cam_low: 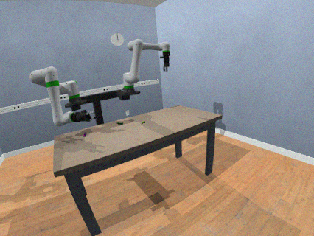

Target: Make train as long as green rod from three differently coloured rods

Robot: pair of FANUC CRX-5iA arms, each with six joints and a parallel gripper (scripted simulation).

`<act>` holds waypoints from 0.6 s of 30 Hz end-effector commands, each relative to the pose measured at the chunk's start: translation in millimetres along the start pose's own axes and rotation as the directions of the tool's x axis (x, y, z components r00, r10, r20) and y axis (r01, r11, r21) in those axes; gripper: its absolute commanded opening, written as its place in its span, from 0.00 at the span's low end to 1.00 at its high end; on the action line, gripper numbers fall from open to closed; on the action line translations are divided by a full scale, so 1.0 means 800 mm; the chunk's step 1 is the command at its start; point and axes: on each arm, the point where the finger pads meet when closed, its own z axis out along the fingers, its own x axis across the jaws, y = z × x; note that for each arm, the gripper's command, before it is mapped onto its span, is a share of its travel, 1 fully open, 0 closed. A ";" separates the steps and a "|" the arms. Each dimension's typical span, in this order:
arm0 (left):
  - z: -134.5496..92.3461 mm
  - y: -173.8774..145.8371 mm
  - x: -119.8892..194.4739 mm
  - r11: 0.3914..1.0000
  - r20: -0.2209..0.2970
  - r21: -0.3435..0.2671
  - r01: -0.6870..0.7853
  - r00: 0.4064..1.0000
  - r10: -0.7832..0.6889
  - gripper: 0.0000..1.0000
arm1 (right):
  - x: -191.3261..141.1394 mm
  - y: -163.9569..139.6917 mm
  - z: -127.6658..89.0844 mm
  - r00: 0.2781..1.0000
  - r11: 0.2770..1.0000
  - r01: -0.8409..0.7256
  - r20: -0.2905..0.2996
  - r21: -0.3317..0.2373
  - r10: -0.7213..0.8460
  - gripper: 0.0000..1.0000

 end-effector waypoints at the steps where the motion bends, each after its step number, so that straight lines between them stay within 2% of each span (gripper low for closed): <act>1: -0.022 -0.001 0.064 1.000 0.006 -0.001 0.005 1.000 -0.005 1.00 | 0.001 0.000 0.000 1.000 1.000 0.001 -0.001 0.000 -0.001 1.00; 8: -0.039 -0.010 0.115 1.000 0.005 -0.001 0.012 1.000 -0.012 1.00 | 0.001 0.000 0.000 1.000 1.000 0.001 -0.001 0.000 -0.001 1.00; 18: -0.049 -0.017 0.145 1.000 0.004 -0.001 0.017 1.000 -0.017 1.00 | 0.001 0.000 0.000 1.000 1.000 0.001 -0.001 0.000 -0.001 1.00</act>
